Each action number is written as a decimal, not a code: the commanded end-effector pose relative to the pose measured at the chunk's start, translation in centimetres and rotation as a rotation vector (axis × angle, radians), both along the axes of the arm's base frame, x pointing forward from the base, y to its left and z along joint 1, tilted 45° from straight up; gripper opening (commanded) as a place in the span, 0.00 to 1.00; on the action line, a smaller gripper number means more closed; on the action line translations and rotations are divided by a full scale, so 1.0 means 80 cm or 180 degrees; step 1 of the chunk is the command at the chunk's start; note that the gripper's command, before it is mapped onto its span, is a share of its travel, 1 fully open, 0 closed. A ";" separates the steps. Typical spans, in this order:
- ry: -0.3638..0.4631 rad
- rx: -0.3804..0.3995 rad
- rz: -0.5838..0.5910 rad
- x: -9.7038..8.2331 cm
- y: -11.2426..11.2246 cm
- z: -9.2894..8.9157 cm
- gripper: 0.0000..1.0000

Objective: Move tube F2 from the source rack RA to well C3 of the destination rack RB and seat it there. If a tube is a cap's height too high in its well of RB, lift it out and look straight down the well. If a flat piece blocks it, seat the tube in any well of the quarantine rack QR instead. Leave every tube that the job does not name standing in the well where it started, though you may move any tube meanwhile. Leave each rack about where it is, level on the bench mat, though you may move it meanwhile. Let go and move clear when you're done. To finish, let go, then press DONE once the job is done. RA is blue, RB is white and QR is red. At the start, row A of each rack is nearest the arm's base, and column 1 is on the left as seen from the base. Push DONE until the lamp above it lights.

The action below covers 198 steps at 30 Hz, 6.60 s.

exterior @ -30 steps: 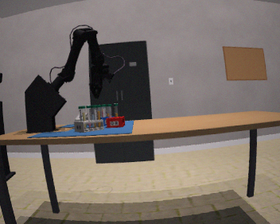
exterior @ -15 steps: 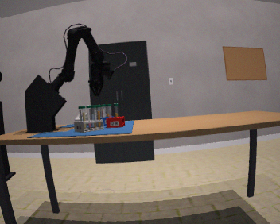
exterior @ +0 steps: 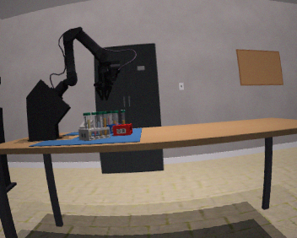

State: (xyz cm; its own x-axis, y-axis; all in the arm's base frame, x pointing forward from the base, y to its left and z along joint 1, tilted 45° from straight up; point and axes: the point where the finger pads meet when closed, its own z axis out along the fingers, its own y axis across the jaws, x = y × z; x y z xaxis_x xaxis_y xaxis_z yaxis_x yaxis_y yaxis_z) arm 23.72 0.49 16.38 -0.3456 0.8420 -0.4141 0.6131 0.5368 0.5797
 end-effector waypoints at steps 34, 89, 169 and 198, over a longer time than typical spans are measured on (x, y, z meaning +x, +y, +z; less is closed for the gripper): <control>0.0038 0.0289 0.0133 0.060 -0.076 0.058 0.30; 0.0072 0.0298 0.0127 0.131 -0.062 0.031 0.30; -0.0003 0.0283 0.0137 0.147 -0.060 0.020 0.00; -0.0088 0.0254 0.0137 0.136 -0.065 0.046 0.00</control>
